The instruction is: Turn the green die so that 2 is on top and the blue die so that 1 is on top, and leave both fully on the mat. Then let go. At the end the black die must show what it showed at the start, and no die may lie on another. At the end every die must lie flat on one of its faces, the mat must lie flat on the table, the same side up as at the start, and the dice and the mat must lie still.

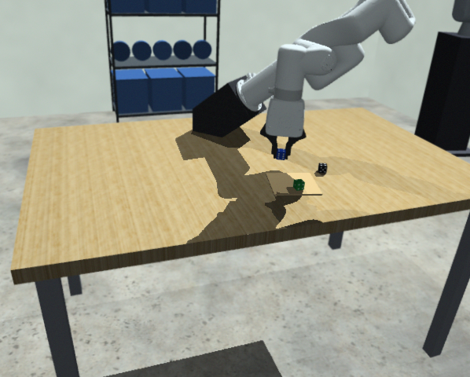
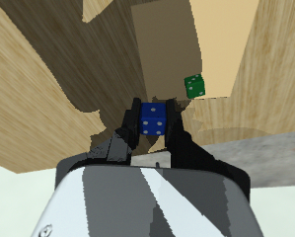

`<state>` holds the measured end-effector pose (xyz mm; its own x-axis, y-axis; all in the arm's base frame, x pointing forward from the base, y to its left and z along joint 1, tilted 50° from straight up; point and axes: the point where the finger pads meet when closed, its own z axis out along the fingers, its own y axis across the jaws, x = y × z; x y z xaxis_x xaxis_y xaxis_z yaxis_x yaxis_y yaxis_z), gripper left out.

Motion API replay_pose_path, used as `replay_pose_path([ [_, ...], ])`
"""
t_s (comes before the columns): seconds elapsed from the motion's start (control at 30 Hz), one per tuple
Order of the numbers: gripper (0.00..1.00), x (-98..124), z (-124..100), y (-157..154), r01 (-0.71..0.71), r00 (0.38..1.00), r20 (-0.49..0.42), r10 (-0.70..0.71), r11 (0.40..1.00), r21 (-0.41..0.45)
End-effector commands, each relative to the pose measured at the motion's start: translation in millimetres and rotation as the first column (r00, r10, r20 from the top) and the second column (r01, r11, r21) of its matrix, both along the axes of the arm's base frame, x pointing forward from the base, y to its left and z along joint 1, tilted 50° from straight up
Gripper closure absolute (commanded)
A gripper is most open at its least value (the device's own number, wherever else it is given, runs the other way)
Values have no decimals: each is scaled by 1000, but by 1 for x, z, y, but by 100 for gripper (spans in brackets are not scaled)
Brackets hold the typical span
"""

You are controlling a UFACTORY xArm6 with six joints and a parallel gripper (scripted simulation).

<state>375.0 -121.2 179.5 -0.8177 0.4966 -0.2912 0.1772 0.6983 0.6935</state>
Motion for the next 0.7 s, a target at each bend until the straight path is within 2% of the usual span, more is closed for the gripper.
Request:
replay_pose_path([
  [0.0, 79, 2, 15, 19, 119, 988, -111, -111, 991, 65],
  [0.23, 79, 2, 30, 41, 247, 953, -214, -215, 959, 137],
  [0.4, 79, 1, 44, 62, 369, 901, -313, -299, 909, 193],
  [0.5, 79, 1, 44, 62, 372, 900, -315, -301, 908, 194],
  [0.57, 79, 0, 53, 76, 453, 856, -382, -349, 862, 226],
  [0.67, 79, -2, 59, 86, 513, 818, -433, -380, 823, 246],
])
